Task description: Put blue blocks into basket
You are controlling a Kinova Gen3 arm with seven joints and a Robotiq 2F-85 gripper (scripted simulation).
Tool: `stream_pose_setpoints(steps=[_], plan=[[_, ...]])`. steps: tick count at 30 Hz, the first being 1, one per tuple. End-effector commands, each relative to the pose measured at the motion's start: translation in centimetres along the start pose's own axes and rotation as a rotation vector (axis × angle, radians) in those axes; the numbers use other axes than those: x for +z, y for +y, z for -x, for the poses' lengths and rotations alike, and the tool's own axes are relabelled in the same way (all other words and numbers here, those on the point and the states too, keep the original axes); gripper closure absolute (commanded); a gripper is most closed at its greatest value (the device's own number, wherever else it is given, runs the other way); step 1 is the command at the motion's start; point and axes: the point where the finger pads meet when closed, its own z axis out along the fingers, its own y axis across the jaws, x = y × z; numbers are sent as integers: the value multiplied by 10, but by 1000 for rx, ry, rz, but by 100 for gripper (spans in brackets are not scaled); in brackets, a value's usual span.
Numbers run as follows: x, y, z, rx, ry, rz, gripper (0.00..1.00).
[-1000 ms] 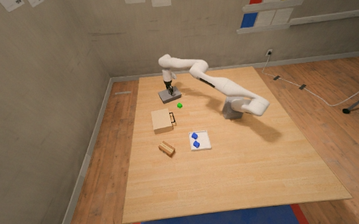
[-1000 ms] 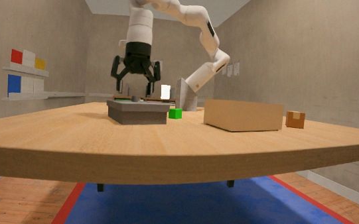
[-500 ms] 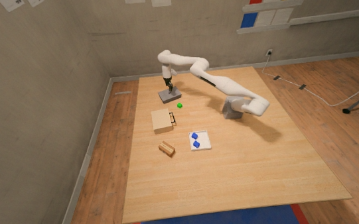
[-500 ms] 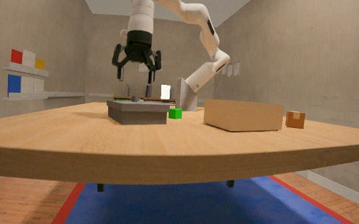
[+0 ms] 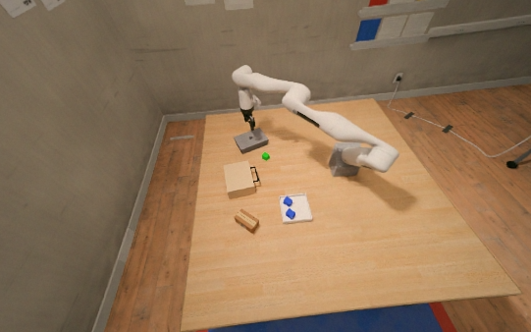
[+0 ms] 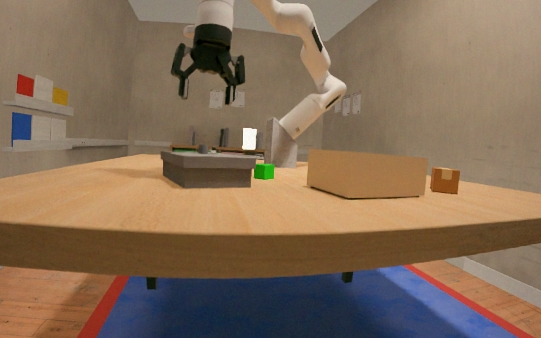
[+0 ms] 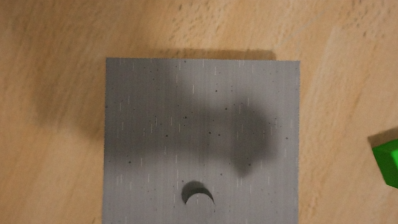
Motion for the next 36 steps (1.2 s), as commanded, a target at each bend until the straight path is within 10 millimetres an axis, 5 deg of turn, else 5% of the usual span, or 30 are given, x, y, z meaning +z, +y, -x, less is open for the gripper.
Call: stream_pose_setpoints(steps=[1, 36], plan=[[-10, 0, 0, 0, -1, -2, 0], [-29, 1, 2, 2, -2, -2, 0]])
